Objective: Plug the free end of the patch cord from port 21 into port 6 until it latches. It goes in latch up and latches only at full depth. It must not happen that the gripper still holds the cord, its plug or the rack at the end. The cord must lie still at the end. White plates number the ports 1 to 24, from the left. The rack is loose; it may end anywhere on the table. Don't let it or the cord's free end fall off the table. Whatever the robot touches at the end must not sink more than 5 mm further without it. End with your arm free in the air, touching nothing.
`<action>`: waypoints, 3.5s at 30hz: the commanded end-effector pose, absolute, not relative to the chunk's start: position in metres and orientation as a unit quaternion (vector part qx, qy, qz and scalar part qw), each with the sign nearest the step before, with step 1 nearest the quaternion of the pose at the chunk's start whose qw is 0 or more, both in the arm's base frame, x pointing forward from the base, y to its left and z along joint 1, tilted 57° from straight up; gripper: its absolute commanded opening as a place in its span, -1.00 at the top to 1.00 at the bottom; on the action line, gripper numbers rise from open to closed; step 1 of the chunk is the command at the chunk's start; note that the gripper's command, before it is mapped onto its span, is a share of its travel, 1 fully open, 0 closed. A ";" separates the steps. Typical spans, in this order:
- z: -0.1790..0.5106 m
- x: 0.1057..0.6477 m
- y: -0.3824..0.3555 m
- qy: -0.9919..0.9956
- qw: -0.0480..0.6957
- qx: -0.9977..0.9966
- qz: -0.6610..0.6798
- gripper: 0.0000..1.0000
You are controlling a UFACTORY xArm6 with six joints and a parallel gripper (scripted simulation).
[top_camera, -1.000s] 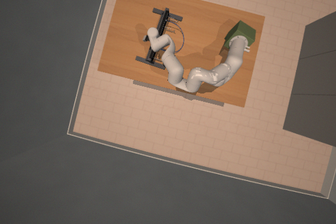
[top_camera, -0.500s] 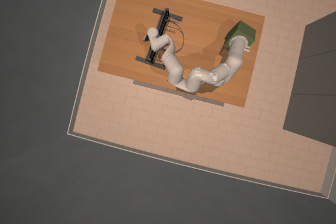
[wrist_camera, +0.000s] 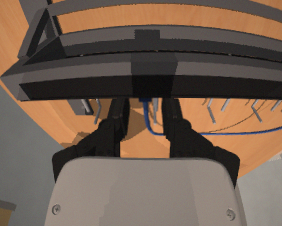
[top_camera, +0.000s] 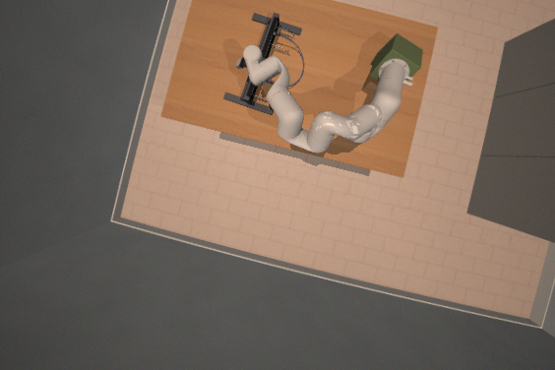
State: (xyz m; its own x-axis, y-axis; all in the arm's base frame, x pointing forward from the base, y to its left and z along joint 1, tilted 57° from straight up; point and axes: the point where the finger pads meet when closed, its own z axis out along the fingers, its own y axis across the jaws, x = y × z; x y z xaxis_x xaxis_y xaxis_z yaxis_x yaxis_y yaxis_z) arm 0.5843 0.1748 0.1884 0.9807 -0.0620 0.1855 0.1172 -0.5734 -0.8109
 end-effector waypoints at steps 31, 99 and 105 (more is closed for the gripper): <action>0.230 0.572 0.114 -0.015 0.461 -0.882 -0.099 0.25; 0.232 0.571 0.110 -0.015 0.461 -0.882 -0.099 1.00; 0.232 0.571 0.110 -0.015 0.461 -0.882 -0.099 1.00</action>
State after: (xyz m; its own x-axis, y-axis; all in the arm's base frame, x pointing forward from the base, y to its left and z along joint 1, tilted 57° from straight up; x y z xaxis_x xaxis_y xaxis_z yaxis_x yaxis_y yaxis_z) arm 0.5706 0.1114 0.2313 0.9806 -0.0623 0.1857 0.1172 -0.5732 -0.8110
